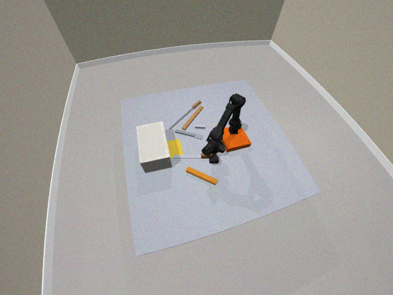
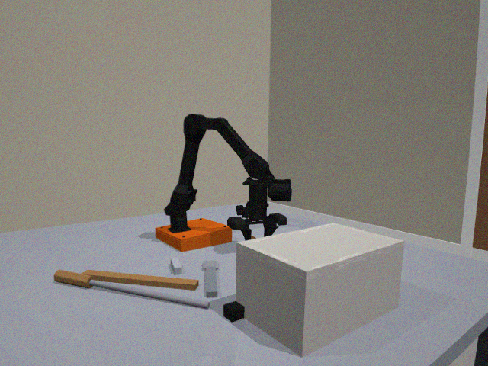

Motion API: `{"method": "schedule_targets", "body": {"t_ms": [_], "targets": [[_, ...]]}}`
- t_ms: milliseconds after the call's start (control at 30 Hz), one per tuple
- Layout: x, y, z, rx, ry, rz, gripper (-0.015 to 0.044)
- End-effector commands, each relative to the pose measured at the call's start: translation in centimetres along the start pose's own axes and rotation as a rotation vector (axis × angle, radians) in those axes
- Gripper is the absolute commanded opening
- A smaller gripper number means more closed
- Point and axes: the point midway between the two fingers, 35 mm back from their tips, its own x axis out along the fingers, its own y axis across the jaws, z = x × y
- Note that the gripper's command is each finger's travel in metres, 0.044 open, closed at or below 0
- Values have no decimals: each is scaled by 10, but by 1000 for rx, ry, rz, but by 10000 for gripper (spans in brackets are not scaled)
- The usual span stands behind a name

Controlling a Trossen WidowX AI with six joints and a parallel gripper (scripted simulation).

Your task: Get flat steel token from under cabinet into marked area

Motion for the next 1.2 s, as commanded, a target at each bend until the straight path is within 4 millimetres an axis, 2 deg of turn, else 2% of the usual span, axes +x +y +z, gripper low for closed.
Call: {"method": "schedule_targets", "body": {"t_ms": [0, 333, 433, 867, 1000, 1167], "targets": [[2, 0, 0, 1, 3, 5, 270], [6, 6, 1, 8, 3, 6, 270], [3, 2, 0, 5, 3, -3, 191], [3, 2, 0, 5, 3, -3, 104], [3, 2, 0, 5, 3, -3, 0], [3, 3, -1, 2, 3, -1, 0]]}}
